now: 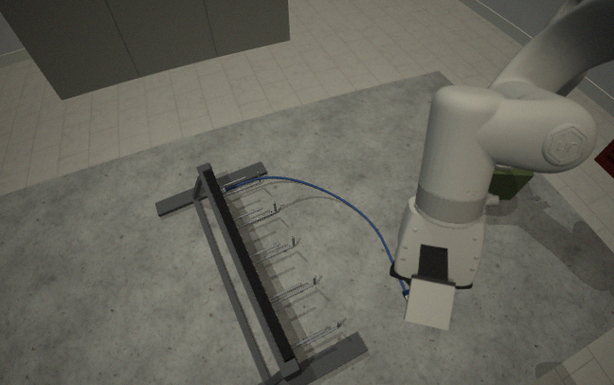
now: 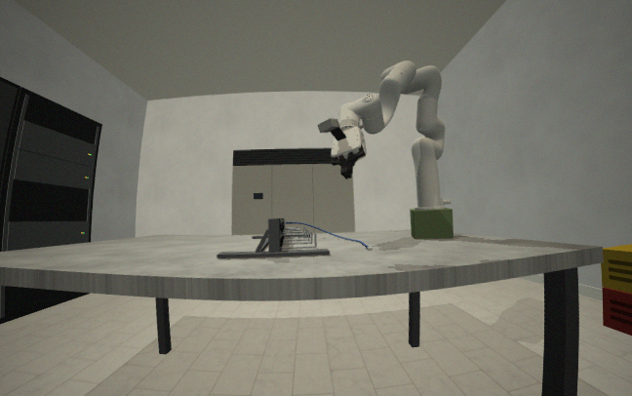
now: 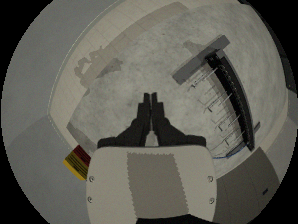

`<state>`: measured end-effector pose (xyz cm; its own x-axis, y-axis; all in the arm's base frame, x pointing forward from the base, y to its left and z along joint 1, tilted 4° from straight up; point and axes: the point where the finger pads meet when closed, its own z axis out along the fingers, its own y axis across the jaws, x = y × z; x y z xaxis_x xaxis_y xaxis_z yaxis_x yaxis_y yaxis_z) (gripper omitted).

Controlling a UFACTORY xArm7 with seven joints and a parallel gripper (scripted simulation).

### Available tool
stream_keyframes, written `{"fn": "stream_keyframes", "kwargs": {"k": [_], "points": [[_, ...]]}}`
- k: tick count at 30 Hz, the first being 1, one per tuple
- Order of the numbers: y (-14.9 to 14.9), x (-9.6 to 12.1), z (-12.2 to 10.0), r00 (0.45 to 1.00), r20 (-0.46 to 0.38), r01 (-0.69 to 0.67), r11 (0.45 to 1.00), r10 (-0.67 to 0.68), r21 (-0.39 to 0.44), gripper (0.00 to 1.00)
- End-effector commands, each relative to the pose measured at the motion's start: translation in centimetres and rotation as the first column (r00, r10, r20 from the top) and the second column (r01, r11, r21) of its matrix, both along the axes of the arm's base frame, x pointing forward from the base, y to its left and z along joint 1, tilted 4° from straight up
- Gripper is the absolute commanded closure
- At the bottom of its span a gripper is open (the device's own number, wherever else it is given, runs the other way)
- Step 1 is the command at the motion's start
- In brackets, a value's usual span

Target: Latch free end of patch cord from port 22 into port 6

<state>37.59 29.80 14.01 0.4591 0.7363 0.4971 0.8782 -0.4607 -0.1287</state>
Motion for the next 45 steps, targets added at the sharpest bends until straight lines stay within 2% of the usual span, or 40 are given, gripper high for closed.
{"fn": "stream_keyframes", "kwargs": {"k": [1, 8, 13, 19, 23, 25, 29, 37, 40, 45], "points": [[-1.5, -1.7, 2.7, 0.986, 0.135, 0.095, 0.995, -0.099, 0.033, 1.0], [-1.4, -1.4, 3.9, 0.977, 0.148, 0.146, 0.986, -0.156, 0.077, 1.0], [-1.3, -0.8, 5.8, 0.942, 0.174, 0.259, 0.951, -0.287, 0.168, 1.0], [-1.8, 0.3, 6.3, 0.878, 0.2, 0.383, 0.888, -0.436, 0.256, 1.0], [-2.6, 1.2, 5.3, 0.819, 0.214, 0.463, 0.834, -0.532, 0.301, 1.0], [-2.6, 1.2, 5.3, 0.819, 0.214, 0.463, 0.834, -0.532, 0.301, 1.0], [-4.5, 2.6, 2.9, 0.732, 0.23, 0.557, 0.757, -0.641, 0.341, 1.0], [-8.5, 4.3, -1.4, 0.603, 0.248, 0.664, 0.649, -0.758, 0.372, 1.0], [-9.5, 4.6, -2.4, 0.573, 0.253, 0.685, 0.624, -0.78, 0.376, 1.0], [-10.0, 4.7, -2.8, 0.558, 0.255, 0.694, 0.612, -0.79, 0.378, 1.0]]}}
